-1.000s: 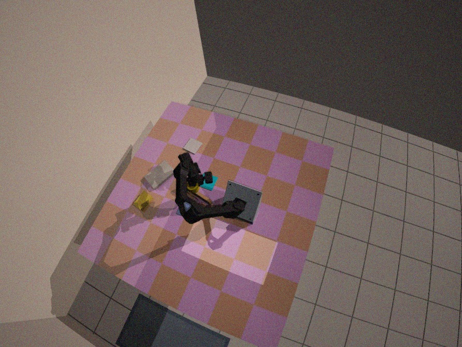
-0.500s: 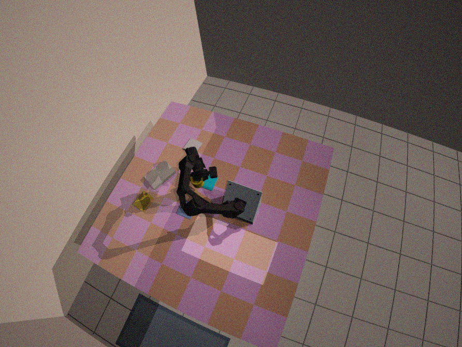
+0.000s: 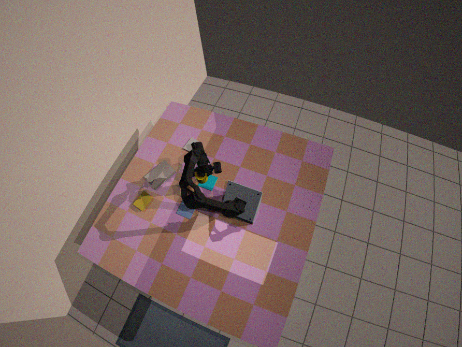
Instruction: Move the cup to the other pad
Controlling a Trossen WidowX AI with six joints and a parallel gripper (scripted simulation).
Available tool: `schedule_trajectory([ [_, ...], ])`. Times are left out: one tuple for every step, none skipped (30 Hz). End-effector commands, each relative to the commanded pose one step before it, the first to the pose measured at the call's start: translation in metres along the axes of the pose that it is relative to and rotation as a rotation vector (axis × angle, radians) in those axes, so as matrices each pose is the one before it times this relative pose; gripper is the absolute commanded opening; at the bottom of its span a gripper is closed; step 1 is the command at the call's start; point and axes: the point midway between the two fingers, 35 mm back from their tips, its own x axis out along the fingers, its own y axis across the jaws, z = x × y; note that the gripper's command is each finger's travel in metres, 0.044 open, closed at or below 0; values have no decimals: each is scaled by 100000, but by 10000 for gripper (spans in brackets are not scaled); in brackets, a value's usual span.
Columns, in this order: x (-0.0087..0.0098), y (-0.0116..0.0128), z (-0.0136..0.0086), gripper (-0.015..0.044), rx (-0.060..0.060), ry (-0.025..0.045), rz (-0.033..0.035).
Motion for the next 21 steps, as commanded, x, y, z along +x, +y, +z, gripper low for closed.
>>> schedule_trajectory([
  [118, -759, 904, 0, -569, -20, -486],
  [11, -165, 167, 0, -2, -14, -7],
  [12, -166, 165, 0, -2, -12, -6],
  [13, -167, 164, 0, -3, -10, -6],
  [14, -168, 163, 0, -3, -9, -5],
  [15, -170, 162, 0, -4, -7, -4],
  [16, -171, 161, 0, -5, -6, -4],
  [17, -172, 159, 0, -5, -4, -3],
  [14, -137, 126, 0, -4, -2, -2],
  [9, -84, 76, 0, -3, -1, -1],
  [23, 3, -2, 0, 0, 0, 0],
  [46, 5, -2, 0, 0, 0, 1],
  [69, 6, -2, 0, 0, 0, 1],
  [94, 6, -2, 0, 0, 0, 2],
  [118, 7, -1, 0, -1, 0, 3],
  [140, 8, 0, 0, -1, 0, 3],
  [153, 8, 2, 0, -1, 0, 4],
  [159, 9, 5, 0, -2, 1, 4],
  [163, 9, 8, 0, -2, 1, 5],
  [169, 9, 11, 0, -2, 2, 5],
  [177, 9, 13, 0, -3, 2, 5],
])
